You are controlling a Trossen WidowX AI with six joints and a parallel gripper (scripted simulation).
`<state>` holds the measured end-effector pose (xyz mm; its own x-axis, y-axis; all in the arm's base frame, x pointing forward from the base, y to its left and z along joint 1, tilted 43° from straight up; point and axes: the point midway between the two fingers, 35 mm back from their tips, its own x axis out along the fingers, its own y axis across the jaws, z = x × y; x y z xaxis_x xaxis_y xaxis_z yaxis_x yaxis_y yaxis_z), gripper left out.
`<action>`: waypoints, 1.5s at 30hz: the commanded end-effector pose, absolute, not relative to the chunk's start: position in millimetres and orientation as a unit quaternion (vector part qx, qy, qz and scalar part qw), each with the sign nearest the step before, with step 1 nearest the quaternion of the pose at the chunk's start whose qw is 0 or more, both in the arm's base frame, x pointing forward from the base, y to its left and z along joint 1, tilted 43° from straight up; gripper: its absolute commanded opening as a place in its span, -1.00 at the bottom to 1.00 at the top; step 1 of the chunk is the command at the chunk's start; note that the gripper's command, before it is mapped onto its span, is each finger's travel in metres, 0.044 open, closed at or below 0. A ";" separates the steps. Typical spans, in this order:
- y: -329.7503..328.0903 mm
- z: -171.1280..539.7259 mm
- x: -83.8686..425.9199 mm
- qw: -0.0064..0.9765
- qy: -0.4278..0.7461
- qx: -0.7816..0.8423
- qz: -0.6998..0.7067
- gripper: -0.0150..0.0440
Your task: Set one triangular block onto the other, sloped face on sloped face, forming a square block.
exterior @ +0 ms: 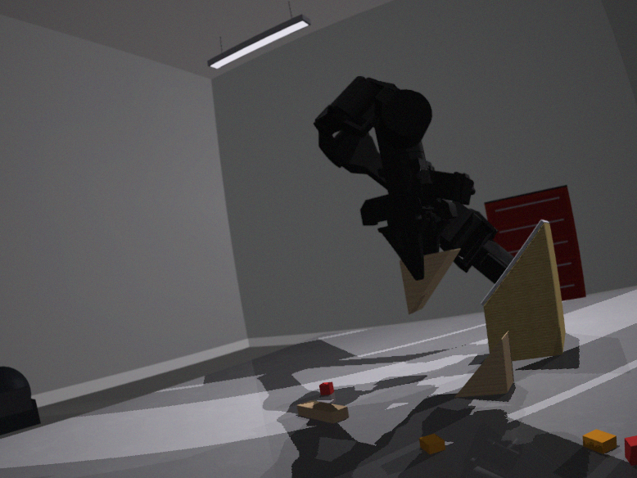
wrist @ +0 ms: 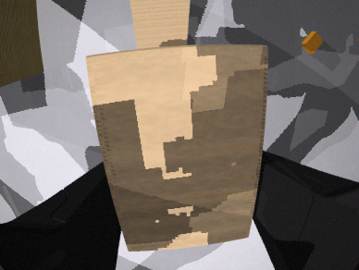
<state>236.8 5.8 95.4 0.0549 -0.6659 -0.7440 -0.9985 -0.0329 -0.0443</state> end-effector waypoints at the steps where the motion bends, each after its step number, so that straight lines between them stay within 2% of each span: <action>1: -1.2 78.5 237.6 0.293 0.629 -0.664 0.280 -0.49; 25: -27.5 4.5 243.3 0.293 0.629 -0.664 0.278 -0.49; 45: -29.3 5.1 242.1 0.292 0.630 -0.665 0.275 -0.49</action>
<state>241.6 -28.7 4.5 0.0522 -0.6748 -0.7362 -0.9986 -0.0323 -0.0412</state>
